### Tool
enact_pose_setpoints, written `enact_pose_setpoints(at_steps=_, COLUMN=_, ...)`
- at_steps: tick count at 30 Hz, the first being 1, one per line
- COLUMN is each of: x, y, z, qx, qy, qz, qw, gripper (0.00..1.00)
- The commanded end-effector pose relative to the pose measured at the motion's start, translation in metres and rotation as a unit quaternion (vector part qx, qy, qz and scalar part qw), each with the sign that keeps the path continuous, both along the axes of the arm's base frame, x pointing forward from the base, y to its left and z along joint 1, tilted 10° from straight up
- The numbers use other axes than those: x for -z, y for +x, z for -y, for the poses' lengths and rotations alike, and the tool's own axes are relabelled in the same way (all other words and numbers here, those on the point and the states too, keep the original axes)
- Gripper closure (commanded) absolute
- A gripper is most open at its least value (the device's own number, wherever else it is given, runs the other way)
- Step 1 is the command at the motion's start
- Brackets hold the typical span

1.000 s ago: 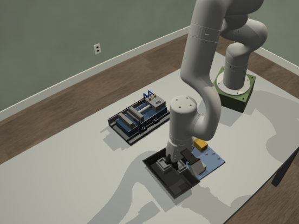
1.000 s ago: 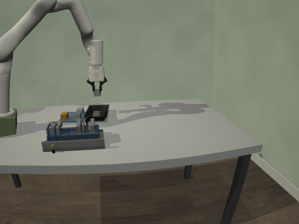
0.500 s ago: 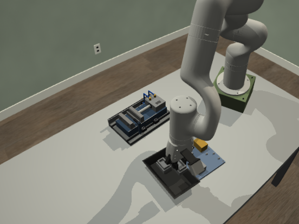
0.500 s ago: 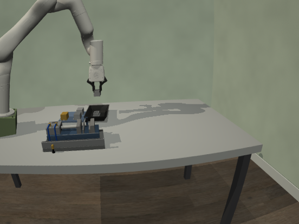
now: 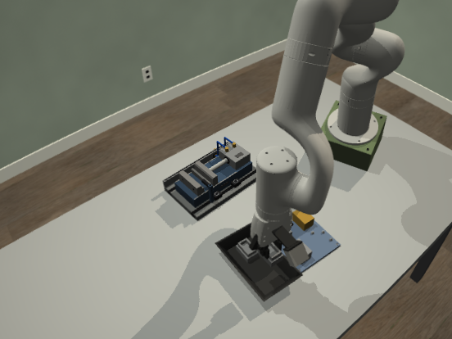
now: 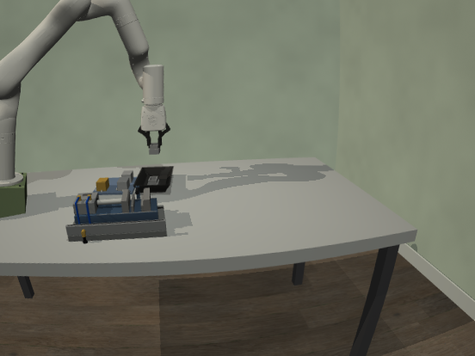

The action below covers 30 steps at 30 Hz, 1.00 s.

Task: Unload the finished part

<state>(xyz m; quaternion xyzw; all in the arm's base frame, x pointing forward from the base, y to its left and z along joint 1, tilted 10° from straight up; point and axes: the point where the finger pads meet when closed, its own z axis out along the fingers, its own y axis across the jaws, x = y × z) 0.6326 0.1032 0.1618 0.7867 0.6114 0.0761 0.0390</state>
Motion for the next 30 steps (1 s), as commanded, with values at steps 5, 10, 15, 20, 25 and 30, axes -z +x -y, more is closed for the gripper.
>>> enact_pose_setpoints(at_steps=5, x=0.009, y=0.003, z=0.000, qx=0.000, qy=0.000, qz=0.001, qw=1.000, gripper=1.00)
enact_pose_setpoints(at_steps=10, x=0.016, y=0.004, z=-0.001, qx=0.000, qy=0.000, qz=0.001, qw=1.000, gripper=1.00)
enact_pose_setpoints(at_steps=15, x=0.023, y=0.005, z=-0.001, qx=0.000, qy=0.000, qz=0.001, qw=1.000, gripper=1.00)
enact_pose_setpoints(at_steps=20, x=0.032, y=0.007, z=-0.001, qx=0.000, qy=0.000, qz=0.001, qw=1.000, gripper=1.00)
enact_pose_setpoints(at_steps=25, x=0.043, y=0.008, z=-0.002, qx=0.000, qy=0.000, qz=0.001, qw=1.000, gripper=1.00)
enact_pose_setpoints(at_steps=30, x=0.049, y=0.009, z=-0.002, qx=0.000, qy=0.000, qz=0.001, qw=1.000, gripper=1.00)
